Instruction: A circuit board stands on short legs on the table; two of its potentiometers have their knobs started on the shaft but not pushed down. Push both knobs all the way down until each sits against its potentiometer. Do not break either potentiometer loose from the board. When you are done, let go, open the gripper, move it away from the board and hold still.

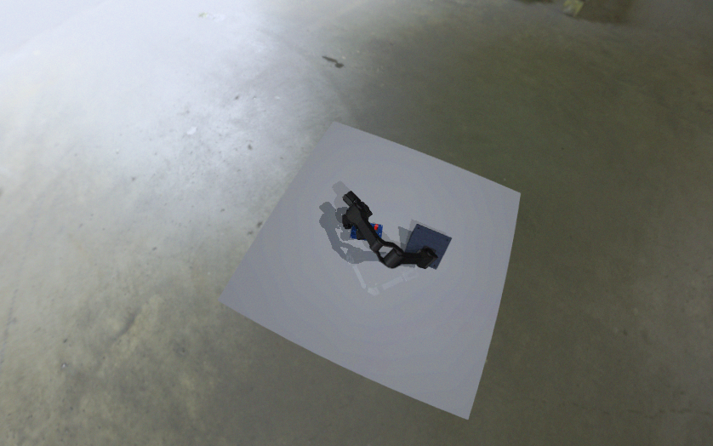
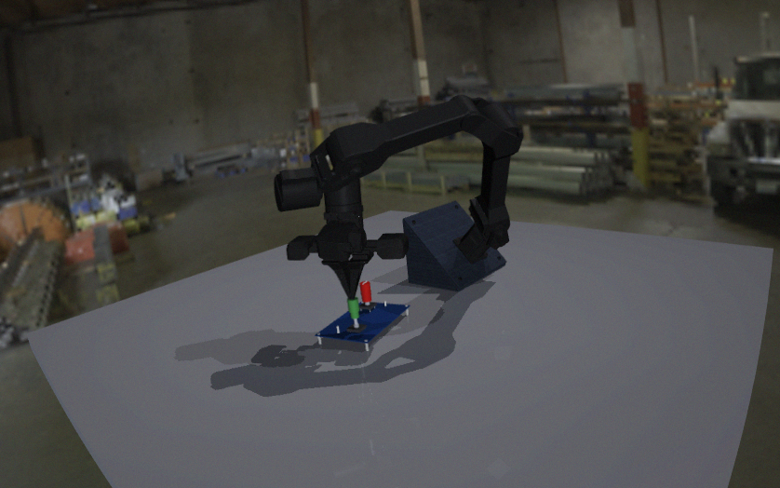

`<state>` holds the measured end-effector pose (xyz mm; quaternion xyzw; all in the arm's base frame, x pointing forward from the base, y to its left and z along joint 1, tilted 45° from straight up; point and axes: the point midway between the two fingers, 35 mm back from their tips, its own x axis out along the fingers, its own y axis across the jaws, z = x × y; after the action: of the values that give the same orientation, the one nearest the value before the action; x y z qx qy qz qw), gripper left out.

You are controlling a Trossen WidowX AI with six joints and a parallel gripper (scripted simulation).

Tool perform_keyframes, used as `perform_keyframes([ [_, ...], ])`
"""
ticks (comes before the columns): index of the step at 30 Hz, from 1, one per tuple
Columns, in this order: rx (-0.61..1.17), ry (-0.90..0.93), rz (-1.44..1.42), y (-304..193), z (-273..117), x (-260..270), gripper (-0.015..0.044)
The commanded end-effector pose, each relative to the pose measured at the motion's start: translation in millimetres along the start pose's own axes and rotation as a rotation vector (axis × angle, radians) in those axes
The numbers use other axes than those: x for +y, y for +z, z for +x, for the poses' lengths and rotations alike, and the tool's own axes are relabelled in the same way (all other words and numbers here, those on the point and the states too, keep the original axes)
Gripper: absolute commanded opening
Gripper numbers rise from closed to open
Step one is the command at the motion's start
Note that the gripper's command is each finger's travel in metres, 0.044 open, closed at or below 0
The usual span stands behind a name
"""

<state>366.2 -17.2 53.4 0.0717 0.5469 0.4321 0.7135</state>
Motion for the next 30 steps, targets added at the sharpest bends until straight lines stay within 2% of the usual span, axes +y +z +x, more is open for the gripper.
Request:
perform_keyframes([
  [1,0.015,0.026,-0.015,2.8,18.2,2.4,0.0],
  [30,0.015,0.026,-0.015,2.7,25.4,2.6,0.0],
])
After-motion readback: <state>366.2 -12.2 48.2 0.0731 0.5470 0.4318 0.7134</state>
